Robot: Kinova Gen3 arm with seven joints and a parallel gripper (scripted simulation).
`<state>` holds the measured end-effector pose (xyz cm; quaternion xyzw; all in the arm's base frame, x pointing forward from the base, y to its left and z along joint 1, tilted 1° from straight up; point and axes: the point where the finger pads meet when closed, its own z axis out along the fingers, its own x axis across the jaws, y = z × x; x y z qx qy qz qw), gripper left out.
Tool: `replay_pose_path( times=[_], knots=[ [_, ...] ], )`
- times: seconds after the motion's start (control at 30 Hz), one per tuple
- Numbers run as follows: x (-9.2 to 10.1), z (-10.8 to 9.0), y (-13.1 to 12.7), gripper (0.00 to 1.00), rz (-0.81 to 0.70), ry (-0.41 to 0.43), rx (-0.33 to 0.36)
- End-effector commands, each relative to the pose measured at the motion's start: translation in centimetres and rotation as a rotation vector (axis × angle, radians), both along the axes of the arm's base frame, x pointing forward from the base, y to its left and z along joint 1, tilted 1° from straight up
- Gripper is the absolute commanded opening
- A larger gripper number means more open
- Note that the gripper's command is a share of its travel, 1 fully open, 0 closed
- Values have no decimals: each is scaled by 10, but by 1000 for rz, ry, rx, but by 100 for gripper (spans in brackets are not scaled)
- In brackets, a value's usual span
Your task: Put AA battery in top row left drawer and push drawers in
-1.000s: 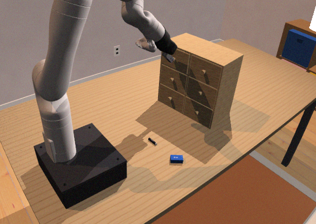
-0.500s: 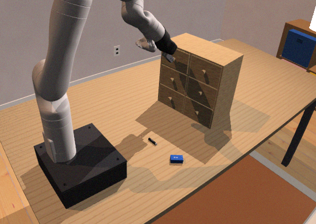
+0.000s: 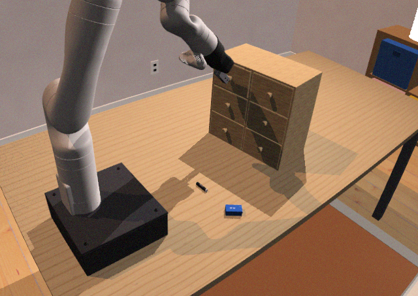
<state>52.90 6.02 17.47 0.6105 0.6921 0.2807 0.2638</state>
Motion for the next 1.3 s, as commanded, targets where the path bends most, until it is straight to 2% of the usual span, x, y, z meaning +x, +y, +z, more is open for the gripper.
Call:
replay_pose_path(
  times=[0.0,0.13,0.2,0.33,0.53,0.6,0.7,0.77,1.0,1.27],
  knots=[
    [-11,-3,0,0,2,8,2],
    [-31,-3,-3,0,2,8,2],
    [-31,-3,-3,0,2,8,2],
    [-47,-3,-5,0,2,7,2],
    [-49,-1,-5,0,1,3,3],
    [-55,-1,-6,0,2,7,2],
    [-67,4,-7,0,2,7,2],
    [-67,4,-7,0,2,7,2],
    [-96,18,-11,0,2,2,-1],
    [-96,20,-10,0,1,0,4]
  ],
)
